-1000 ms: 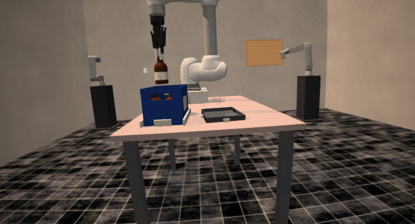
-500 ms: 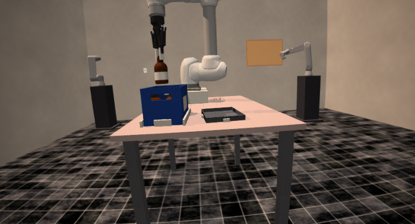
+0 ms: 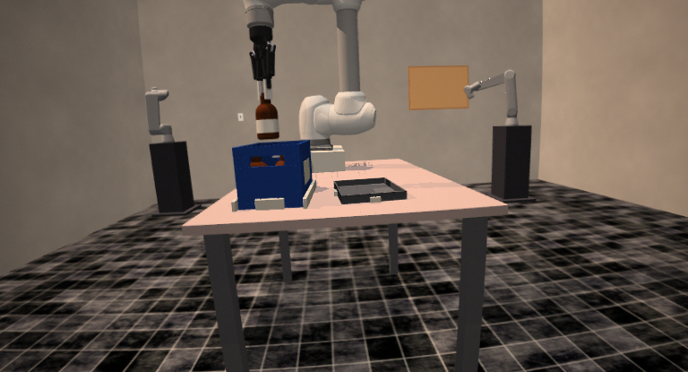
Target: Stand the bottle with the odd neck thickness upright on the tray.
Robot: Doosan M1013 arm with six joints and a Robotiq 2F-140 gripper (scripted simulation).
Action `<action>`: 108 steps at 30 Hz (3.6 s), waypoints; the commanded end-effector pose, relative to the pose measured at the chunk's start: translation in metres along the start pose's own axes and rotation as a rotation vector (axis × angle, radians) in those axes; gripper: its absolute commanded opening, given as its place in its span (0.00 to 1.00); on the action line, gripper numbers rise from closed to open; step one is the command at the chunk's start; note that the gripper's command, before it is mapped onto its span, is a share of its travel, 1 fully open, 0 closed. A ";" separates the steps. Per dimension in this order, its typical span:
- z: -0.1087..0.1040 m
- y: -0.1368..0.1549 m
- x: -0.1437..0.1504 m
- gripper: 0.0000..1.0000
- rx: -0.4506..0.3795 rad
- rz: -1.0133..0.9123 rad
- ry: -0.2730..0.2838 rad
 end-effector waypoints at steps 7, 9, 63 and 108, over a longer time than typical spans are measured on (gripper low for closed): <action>0.000 0.000 0.000 0.00 0.000 0.000 0.000; 0.000 0.000 0.000 0.00 0.000 0.000 0.000; 0.000 0.009 -0.017 0.00 0.000 0.000 0.000; 0.000 0.038 -0.069 0.00 0.000 0.000 0.000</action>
Point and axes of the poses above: the point where the finger pads meet when closed, its own z axis out along the fingers, its own x axis across the jaws, y = z × x, the point moved 3 cm from there along -z, back along the fingers, and after that the axes turned 3 degrees about -z, right-handed, at the moved point
